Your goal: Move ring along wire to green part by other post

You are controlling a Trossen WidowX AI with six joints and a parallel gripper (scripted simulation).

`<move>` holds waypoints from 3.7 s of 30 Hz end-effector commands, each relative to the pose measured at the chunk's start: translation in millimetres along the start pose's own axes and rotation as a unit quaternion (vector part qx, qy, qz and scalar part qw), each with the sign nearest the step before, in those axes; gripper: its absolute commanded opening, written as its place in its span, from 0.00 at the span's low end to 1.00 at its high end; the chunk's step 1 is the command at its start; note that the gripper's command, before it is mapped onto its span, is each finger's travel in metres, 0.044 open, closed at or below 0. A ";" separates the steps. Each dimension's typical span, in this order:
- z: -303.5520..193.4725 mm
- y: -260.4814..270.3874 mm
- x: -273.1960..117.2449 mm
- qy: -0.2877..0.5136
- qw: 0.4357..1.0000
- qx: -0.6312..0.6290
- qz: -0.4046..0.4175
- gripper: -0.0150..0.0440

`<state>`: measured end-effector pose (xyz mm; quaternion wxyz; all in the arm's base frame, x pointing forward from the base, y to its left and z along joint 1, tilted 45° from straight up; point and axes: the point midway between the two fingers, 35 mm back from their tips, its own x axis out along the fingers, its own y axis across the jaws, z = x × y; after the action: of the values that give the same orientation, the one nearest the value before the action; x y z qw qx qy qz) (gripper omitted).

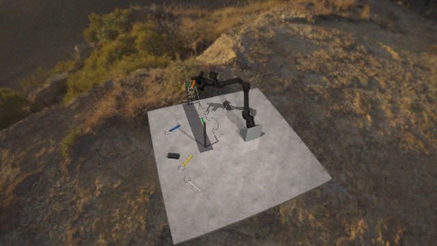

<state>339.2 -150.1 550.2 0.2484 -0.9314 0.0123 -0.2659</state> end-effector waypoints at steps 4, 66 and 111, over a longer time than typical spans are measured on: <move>1.8 23.7 -1.7 0.002 0.997 0.063 0.036 0.00; 143.4 154.4 -85.3 0.022 0.693 0.628 0.355 0.00; 215.8 135.5 -125.0 0.025 0.562 0.721 0.404 0.00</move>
<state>355.3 -157.8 273.8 0.9118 -0.3510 0.1950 -0.0856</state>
